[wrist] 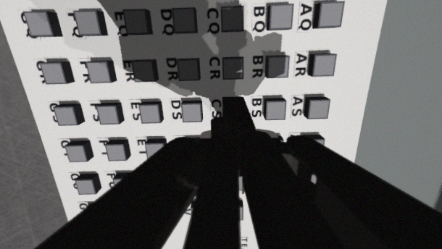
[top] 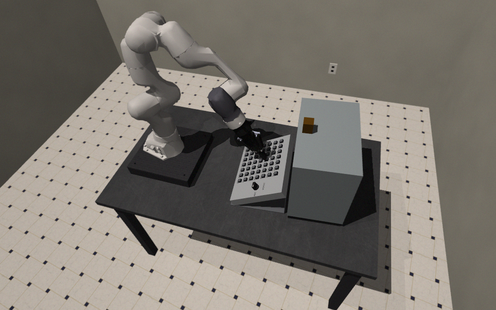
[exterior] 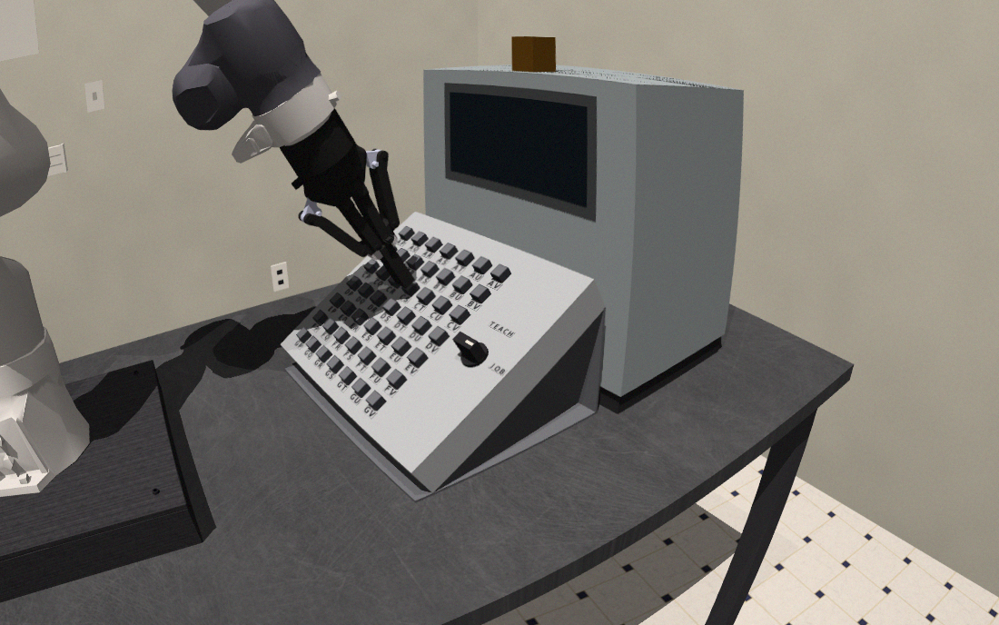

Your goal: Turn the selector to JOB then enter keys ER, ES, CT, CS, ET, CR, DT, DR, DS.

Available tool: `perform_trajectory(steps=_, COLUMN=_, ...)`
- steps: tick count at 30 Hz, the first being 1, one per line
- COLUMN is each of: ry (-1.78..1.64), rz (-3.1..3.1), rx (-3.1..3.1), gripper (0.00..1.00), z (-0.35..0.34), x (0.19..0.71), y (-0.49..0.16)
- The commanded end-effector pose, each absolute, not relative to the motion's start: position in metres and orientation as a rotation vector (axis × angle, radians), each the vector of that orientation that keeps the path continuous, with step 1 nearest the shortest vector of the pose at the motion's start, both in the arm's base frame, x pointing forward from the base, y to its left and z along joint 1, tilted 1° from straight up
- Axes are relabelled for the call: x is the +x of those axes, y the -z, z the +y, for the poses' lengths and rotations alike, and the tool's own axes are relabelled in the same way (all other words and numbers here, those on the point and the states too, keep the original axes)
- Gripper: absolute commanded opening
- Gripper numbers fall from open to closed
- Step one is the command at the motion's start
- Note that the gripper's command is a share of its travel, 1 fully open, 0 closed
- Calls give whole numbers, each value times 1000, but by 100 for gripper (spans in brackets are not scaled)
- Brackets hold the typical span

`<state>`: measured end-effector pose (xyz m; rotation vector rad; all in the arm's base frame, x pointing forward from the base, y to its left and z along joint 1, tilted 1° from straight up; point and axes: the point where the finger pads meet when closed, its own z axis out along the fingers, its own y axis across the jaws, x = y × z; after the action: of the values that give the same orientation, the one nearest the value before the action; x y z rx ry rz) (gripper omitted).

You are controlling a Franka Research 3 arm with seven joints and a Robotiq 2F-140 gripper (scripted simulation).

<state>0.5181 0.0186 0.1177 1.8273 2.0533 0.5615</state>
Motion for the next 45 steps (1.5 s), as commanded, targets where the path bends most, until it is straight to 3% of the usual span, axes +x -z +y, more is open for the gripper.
perform_trajectory(steps=1, ry=-561, rz=2066, rx=1799, gripper=10, z=18, x=519, y=-118)
perform_trajectory(steps=45, ry=-561, rz=2066, rx=1799, gripper=10, z=19, x=523, y=-110)
